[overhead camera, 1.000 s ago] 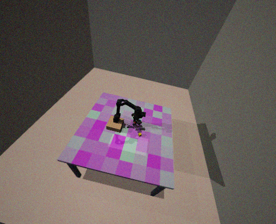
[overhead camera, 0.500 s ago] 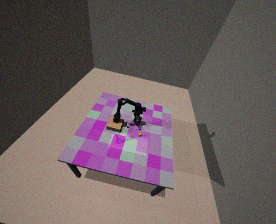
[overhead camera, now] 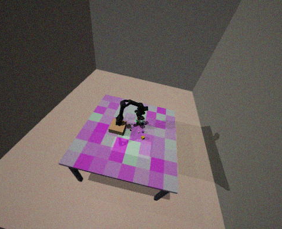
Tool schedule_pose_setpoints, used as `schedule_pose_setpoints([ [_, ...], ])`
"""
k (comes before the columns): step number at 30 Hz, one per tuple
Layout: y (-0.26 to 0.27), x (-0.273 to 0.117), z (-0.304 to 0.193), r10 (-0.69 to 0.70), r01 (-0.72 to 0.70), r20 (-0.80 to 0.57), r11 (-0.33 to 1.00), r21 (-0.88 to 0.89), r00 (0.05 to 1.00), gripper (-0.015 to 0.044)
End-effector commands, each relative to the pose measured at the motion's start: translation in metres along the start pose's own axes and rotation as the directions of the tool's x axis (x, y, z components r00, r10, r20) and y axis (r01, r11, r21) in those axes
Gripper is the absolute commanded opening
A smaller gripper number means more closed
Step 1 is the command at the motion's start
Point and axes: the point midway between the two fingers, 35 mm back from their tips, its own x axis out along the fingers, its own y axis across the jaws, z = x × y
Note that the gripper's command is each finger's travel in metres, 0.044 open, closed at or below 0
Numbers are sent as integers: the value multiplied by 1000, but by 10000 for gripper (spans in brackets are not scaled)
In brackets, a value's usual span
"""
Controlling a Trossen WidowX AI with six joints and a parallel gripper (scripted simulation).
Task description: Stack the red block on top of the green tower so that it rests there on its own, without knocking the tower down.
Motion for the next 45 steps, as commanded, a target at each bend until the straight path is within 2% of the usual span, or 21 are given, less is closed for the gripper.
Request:
schedule_pose_setpoints([
  [1, 1, 17, -2, -1, 1, -10, 1000, 3, 1000, 0],
  [15, 1, 55, -4, -1, 1, -10, 1000, 3, 1000, 0],
  [43, 0, 50, -4, -1, 1, -10, 1000, 3, 1000, 0],
  [45, 1, 54, -4, 2, -2, -12, 1000, 6, 1000, 53],
])
